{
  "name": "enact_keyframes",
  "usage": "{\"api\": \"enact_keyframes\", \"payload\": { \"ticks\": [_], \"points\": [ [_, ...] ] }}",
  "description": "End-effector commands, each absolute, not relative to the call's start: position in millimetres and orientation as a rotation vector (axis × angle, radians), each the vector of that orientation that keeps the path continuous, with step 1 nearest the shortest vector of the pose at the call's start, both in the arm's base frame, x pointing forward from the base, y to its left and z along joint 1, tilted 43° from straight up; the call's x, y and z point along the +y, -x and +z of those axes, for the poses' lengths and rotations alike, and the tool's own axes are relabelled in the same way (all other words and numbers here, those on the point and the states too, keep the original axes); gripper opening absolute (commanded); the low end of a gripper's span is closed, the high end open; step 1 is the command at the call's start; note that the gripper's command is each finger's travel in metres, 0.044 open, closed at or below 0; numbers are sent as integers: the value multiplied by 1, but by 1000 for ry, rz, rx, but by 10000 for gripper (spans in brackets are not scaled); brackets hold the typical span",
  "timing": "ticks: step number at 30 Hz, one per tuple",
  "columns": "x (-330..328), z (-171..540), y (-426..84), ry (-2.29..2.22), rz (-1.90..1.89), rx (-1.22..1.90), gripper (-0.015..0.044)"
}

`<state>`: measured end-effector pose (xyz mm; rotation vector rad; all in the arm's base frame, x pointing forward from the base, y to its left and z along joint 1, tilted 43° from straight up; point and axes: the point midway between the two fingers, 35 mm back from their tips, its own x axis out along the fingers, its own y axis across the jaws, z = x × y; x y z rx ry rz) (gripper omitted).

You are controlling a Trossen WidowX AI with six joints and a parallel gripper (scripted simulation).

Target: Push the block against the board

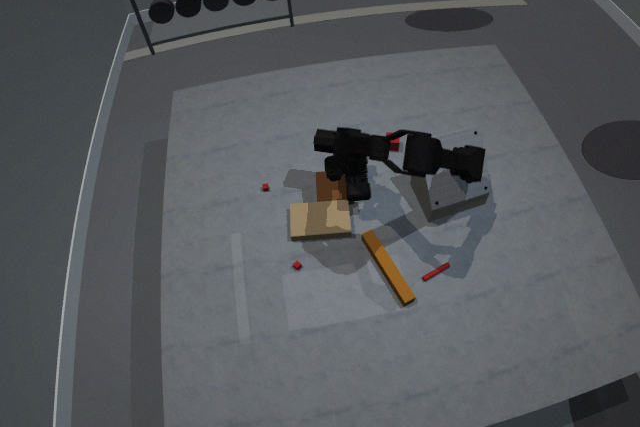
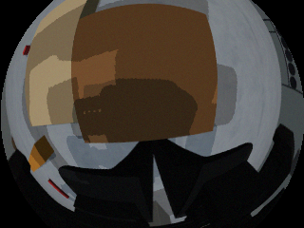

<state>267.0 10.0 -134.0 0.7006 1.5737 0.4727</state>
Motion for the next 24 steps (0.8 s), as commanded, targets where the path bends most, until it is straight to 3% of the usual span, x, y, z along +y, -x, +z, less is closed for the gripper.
{"api": "enact_keyframes", "payload": {
  "ticks": [1,24],
  "points": [
    [10,-134,-274,-700,473,1567,0],
    [9,-135,-281,-700,473,1567,0]
  ]
}}
